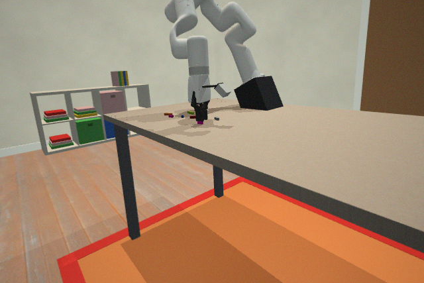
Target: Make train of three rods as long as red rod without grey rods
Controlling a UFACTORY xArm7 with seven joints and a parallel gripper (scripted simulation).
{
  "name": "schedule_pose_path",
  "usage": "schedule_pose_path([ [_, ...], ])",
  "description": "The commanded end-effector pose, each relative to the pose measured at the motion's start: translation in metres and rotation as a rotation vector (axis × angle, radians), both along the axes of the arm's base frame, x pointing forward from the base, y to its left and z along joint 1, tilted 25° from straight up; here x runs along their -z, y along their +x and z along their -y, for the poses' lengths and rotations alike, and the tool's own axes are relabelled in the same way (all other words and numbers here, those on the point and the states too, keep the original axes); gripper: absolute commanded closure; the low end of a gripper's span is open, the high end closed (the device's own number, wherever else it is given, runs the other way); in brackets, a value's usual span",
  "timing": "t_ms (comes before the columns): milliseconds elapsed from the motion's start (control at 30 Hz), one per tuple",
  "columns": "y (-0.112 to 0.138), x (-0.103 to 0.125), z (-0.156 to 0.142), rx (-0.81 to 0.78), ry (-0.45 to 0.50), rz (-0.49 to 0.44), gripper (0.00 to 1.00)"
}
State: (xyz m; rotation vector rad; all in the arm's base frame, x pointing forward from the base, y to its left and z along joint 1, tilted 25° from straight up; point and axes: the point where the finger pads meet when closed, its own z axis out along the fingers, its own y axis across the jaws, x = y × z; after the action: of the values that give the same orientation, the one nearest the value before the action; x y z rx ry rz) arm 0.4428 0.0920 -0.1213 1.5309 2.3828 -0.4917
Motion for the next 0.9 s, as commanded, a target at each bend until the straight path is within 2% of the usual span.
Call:
schedule_pose_path([
  [0,0.0013,-0.0012,-0.0019,-0.002,0.003,0.003,0.76],
  [867,0.0016,0.0052,0.0011,-0.002,0.003,0.003,0.76],
])
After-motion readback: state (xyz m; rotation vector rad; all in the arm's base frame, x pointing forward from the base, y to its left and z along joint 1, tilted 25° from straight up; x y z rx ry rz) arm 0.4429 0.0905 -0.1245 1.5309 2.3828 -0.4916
